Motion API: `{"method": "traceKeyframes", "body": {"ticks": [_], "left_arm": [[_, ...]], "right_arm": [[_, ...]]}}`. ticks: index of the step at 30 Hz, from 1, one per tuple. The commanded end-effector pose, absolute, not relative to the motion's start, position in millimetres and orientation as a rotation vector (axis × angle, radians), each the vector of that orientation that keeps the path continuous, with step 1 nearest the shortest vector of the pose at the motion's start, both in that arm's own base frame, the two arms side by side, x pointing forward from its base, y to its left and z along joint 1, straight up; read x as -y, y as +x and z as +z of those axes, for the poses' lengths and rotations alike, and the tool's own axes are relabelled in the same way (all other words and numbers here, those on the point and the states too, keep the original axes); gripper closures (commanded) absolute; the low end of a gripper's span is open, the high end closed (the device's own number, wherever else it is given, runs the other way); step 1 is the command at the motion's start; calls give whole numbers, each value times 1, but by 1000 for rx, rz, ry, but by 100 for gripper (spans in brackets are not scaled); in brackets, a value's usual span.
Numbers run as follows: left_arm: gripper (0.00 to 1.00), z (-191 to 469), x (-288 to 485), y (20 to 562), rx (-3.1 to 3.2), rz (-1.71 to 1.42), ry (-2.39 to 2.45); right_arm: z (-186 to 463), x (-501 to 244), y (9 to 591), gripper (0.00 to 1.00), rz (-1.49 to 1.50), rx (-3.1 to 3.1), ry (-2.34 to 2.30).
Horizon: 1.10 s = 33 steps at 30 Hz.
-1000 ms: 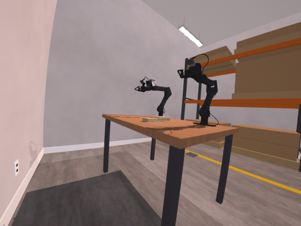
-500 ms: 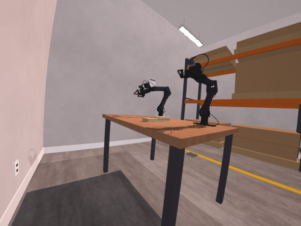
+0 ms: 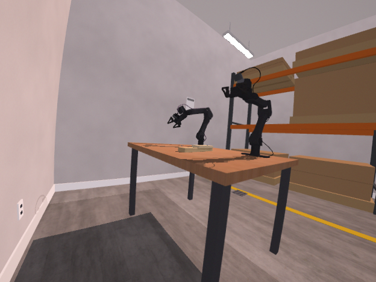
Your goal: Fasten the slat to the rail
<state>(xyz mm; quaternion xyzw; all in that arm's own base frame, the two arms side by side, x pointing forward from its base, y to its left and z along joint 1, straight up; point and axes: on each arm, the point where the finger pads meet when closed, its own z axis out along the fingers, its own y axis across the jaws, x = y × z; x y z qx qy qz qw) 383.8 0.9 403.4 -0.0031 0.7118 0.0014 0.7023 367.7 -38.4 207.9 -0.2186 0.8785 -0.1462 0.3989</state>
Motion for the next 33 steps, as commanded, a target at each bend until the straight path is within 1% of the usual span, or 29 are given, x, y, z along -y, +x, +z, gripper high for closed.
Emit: {"method": "traceKeyframes", "body": {"ticks": [1, 13, 16, 27, 33], "left_arm": [[0, 412, -1, 381, -1558, 0, 0], [0, 412, -1, 381, -1558, 0, 0], [0, 412, -1, 381, -1558, 0, 0], [0, 412, -1, 381, -1558, 0, 0], [0, 412, -1, 381, -1558, 0, 0]], "right_arm": [[194, 43, 361, 0, -388, -2275, -632], [141, 50, 327, 0, -379, -2446, -896], [140, 51, 326, 0, -379, -2452, -917], [99, 54, 285, 0, -294, -2577, -1199], [88, 55, 269, 0, -245, -2610, -1308]]}}
